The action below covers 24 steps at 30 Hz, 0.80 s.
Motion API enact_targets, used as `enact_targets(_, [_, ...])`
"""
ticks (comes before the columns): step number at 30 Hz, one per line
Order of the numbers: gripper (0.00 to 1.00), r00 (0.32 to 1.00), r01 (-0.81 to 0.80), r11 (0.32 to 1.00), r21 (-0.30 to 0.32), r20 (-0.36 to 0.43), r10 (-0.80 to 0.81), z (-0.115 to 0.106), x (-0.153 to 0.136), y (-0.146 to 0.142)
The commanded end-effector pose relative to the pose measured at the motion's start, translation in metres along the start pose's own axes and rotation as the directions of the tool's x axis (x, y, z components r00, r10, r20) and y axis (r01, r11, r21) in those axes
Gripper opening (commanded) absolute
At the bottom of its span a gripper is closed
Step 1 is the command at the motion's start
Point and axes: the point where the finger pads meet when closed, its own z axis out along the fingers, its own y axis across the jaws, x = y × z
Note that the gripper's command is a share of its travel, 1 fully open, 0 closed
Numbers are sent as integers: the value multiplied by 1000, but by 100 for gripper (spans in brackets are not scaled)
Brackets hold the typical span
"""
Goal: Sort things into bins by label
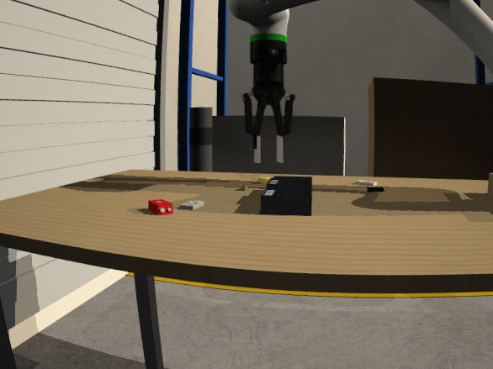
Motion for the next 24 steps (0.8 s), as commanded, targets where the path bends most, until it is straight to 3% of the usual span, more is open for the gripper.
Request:
enact_targets(1, [40, 1000, 0, 1000, 1, -1, 0, 14, 0, 0])
enact_targets(9, [40, 1000, 0, 1000, 1, -1, 0, 36, 0, 0])
enact_targets(24, [40, 1000, 0, 1000, 1, -1, 0, 48, 0, 0])
